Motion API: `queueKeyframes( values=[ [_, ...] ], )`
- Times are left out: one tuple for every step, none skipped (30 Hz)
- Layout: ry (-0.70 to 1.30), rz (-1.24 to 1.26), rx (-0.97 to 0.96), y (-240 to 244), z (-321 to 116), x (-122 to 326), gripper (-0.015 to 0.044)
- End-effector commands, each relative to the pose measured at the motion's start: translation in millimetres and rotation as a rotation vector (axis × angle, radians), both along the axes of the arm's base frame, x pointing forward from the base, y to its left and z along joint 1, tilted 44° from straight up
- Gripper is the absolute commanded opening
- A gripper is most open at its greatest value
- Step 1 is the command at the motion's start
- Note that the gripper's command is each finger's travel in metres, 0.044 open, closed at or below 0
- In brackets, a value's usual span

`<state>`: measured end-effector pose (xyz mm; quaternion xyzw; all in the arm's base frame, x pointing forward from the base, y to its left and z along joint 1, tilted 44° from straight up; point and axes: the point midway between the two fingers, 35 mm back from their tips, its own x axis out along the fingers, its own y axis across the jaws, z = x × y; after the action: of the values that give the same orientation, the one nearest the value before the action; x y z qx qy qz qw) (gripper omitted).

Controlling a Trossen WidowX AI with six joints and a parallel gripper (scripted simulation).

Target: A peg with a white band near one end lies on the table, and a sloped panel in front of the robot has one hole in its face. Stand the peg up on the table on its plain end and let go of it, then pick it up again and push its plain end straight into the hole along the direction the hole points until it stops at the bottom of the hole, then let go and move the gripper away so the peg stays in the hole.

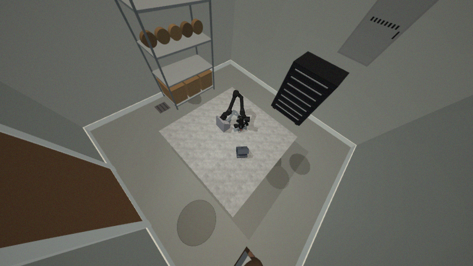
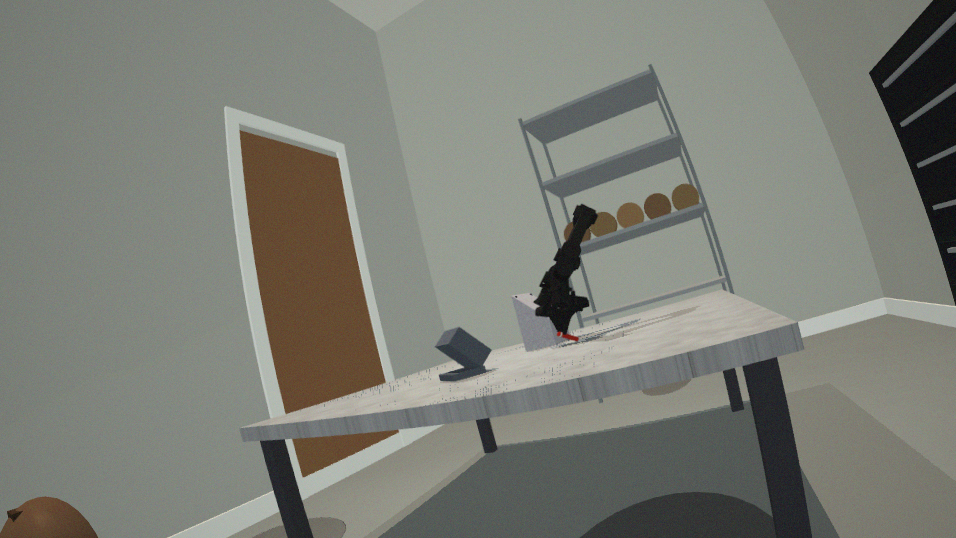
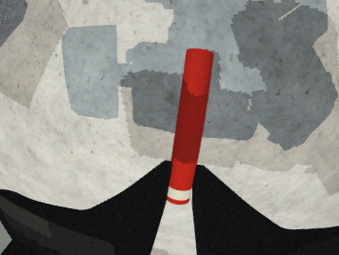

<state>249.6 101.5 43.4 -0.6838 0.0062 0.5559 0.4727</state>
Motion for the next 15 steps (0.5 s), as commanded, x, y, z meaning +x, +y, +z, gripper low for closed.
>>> queueKeyframes(
  values=[
    [-0.017, -0.022, -0.017, 0.0, 0.8, -2.9, 0.0050],
    [-0.021, -0.028, -0.022, 0.0, 1.2, -3.4, 0.0050],
    [-0.026, -0.033, -0.027, 0.0, 1.6, -3.9, 0.0050],
    [-0.031, -0.039, -0.031, 0.0, 2.0, -4.4, 0.0050],
    [-0.036, -0.045, -0.036, 0.1, 2.5, -5.0, 0.0050],
    [-0.040, -0.050, -0.040, 0.1, 2.9, -5.5, 0.0050],
    [-0.045, -0.056, -0.045, 0.2, 3.3, -6.0, 0.0050],
    [-0.050, -0.061, -0.049, 0.2, 3.7, -6.6, 0.0050],
    [-0.055, -0.067, -0.054, 0.3, 4.1, -7.1, 0.0050],
    [-0.059, -0.073, -0.059, 0.3, 4.6, -7.6, 0.0050],
    [-0.064, -0.078, -0.063, 0.4, 5.0, -8.2, 0.0050],
    [-0.069, -0.084, -0.068, 0.5, 5.4, -8.7, 0.0050],
    [-0.074, -0.089, -0.072, 0.5, 5.8, -9.3, 0.0050],
    [-0.079, -0.095, -0.077, 0.6, 6.2, -9.8, 0.0050],
    [-0.083, -0.101, -0.082, 0.7, 6.6, -10.4, 0.0050]
  ],
)
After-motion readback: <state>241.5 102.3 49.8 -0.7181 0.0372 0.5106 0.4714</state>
